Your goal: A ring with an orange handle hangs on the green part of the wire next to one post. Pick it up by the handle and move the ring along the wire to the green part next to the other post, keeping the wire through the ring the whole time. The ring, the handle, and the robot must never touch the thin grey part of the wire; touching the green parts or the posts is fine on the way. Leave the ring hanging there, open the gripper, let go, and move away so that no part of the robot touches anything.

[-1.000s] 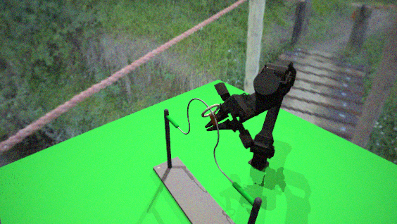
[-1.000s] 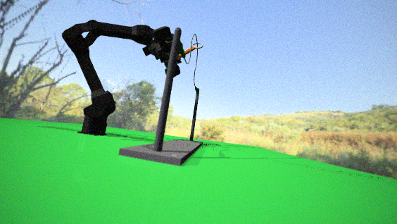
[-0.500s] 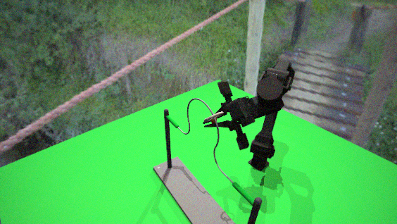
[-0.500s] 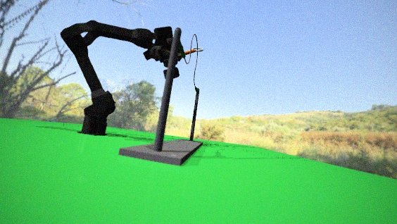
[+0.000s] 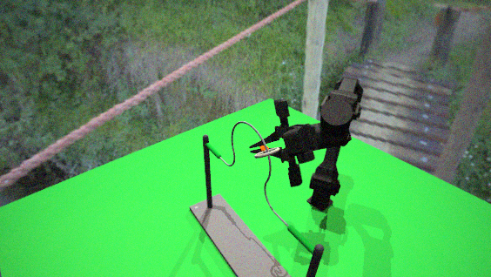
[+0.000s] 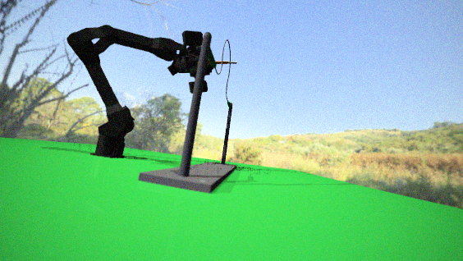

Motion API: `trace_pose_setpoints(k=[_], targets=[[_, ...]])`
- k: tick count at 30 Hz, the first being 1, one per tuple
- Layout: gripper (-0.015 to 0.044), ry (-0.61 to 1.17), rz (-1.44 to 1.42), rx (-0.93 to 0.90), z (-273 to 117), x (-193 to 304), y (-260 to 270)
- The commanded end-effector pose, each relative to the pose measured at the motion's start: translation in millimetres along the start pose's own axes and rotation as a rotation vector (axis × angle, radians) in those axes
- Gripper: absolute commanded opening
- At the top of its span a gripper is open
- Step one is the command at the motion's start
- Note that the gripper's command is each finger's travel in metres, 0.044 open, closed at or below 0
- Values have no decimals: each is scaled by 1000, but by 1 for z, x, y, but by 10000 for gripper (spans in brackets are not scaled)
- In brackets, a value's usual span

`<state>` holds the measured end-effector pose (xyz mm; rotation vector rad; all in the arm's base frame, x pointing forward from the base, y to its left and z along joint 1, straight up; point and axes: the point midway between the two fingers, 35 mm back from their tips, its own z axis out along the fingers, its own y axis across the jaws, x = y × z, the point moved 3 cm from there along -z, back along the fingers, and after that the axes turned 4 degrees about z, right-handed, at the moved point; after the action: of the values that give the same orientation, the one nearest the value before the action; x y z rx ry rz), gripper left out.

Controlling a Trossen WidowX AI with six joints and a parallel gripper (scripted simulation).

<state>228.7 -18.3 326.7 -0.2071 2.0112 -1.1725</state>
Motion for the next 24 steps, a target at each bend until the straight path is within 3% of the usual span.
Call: trace_pose_setpoints(k=[1,24], targets=[[-150,-9,-40,37,0,2,-2],[-150,-61,-307,246,0,1,-9]])
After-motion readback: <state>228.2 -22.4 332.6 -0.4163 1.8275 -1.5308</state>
